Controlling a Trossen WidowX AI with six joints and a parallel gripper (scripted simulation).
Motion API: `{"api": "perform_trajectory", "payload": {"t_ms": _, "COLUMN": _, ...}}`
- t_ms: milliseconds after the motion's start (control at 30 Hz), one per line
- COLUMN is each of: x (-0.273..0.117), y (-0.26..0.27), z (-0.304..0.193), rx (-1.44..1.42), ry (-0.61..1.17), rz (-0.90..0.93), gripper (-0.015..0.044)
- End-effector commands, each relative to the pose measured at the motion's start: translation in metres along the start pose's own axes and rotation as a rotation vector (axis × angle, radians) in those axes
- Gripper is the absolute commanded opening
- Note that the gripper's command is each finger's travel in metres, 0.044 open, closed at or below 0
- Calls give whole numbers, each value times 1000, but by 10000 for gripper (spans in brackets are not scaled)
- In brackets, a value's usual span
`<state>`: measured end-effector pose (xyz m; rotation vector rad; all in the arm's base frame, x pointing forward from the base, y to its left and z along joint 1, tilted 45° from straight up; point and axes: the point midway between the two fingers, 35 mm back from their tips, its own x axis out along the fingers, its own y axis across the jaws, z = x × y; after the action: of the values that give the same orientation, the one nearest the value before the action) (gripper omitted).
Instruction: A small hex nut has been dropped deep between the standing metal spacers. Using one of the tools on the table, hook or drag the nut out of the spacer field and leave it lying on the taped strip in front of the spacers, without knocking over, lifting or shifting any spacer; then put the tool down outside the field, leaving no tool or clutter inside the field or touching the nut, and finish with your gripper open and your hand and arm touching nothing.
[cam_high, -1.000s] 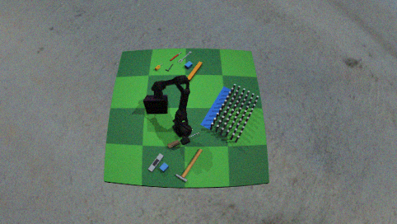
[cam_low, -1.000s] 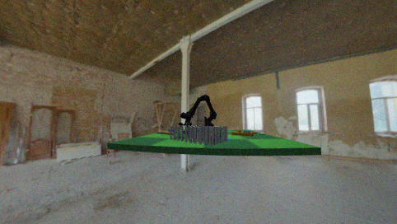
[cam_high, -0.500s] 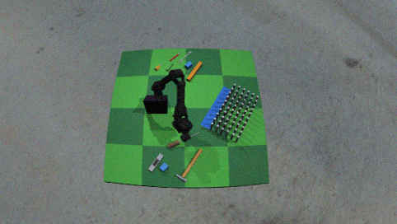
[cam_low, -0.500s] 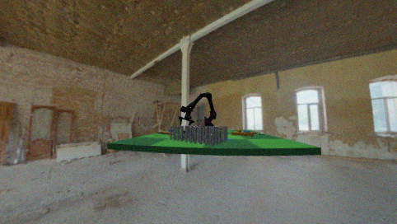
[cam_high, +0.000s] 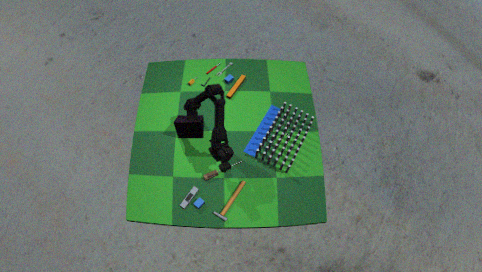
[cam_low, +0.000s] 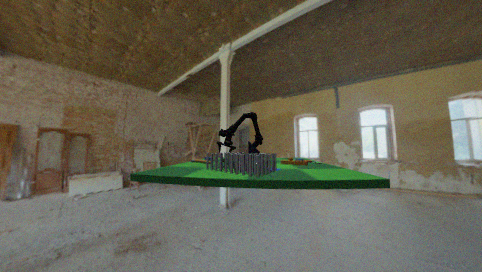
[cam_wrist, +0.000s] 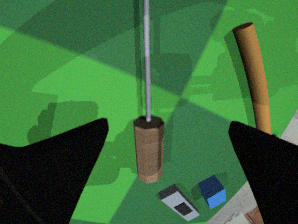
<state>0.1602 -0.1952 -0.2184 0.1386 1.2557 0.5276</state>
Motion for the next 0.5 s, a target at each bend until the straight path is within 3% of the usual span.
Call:
{"api": "perform_trajectory", "payload": {"t_ms": 0, "x": 0, "y": 1, "z": -2, "rx": -3, "ry": 0, "rz": 6, "gripper": 440}}
{"api": "perform_trajectory", "payload": {"t_ms": 333, "x": -2, "y": -2, "z": -85, "rx": 3, "ry": -315, "rz": 16, "gripper": 440}}
{"api": "perform_trajectory", "payload": {"t_ms": 467, "x": -1, "y": -1, "z": -90, "rx": 3, "ry": -339, "rz": 10, "gripper": 440}}
